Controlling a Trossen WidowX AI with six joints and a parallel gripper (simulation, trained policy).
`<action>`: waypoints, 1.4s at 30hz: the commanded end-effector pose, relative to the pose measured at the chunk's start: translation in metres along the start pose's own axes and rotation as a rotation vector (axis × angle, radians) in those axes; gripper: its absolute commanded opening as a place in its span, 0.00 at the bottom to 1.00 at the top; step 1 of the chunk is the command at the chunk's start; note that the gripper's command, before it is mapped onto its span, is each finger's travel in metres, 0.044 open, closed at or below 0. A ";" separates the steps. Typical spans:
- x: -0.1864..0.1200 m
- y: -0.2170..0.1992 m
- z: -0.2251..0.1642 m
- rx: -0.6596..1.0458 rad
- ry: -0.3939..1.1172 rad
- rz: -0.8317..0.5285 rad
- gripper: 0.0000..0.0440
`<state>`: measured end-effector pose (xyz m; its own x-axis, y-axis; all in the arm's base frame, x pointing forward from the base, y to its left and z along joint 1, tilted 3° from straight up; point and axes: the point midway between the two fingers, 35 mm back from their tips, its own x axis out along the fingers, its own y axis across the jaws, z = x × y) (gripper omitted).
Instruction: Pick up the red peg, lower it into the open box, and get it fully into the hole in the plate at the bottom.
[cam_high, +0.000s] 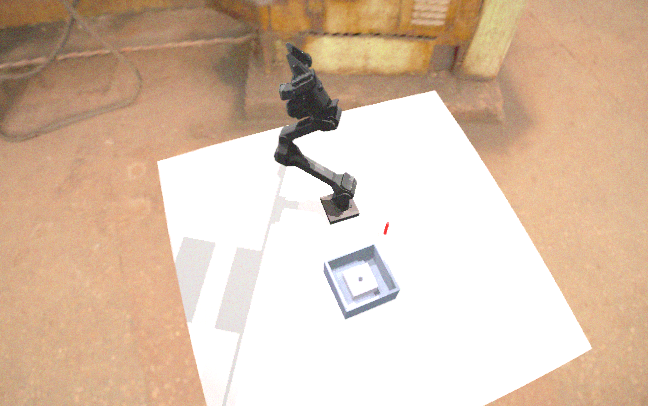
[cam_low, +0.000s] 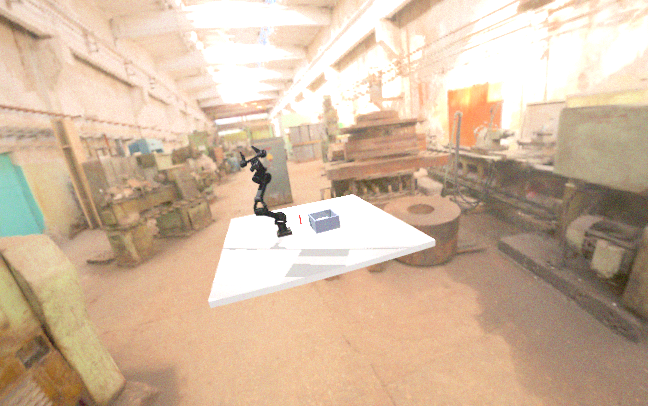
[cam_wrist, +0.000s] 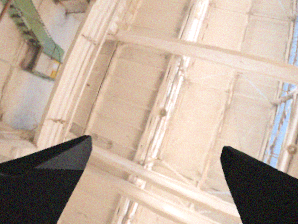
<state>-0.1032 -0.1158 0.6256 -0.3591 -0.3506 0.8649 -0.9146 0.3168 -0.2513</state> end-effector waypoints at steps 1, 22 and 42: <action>-0.002 -0.004 -0.006 -0.001 0.021 -0.021 0.95; -0.102 -0.095 -0.156 -0.056 0.612 -0.440 1.00; -0.262 -0.191 -0.191 -0.205 1.031 -0.980 1.00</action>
<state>0.1852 0.0812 0.5456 0.7079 0.2559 0.6583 -0.6887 0.4567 0.5631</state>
